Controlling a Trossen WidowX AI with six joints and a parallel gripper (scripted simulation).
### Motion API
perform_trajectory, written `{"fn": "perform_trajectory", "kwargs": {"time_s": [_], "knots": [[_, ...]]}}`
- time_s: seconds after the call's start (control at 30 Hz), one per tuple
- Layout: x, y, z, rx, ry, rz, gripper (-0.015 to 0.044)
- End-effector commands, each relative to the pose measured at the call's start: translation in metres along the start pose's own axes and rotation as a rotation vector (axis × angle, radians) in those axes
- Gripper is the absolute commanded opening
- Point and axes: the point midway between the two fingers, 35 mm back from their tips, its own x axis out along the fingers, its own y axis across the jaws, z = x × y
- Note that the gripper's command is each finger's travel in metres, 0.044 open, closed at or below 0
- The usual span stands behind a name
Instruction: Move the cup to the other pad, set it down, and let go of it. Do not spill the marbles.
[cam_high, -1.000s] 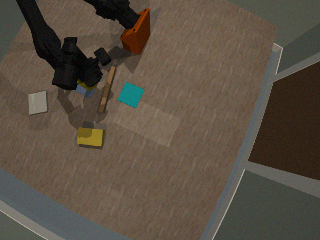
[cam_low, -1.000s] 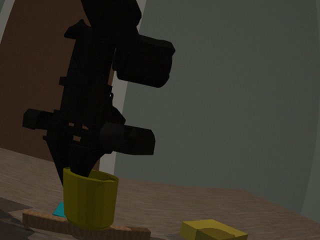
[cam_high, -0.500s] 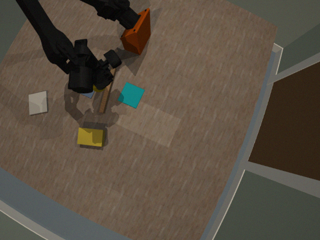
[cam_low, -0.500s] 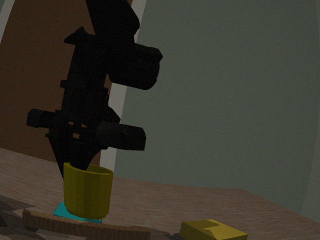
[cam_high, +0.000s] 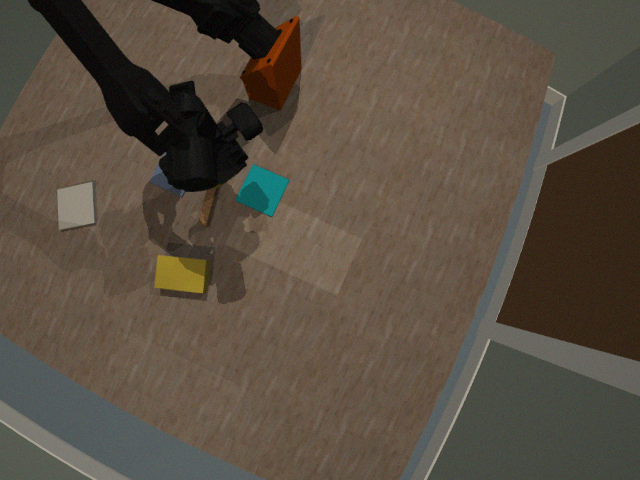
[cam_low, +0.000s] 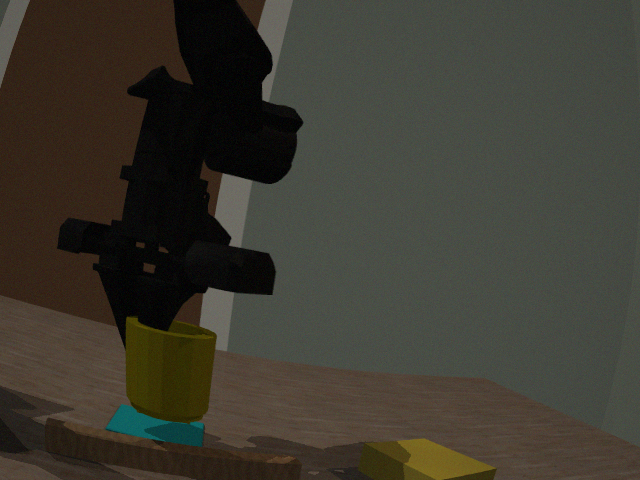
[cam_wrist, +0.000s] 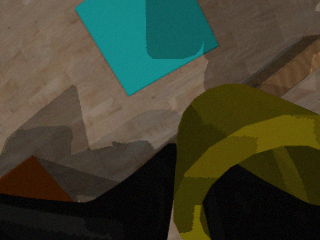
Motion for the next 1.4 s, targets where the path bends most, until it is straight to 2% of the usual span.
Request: {"fn": "perform_trajectory", "kwargs": {"time_s": [0.0, 1.37], "knots": [[-0.001, 0.005, 0.008, 0.007, -0.006, 0.001, 0.0000], [-0.002, 0.060, 0.072, 0.008, -0.009, 0.003, 0.0000]]}}
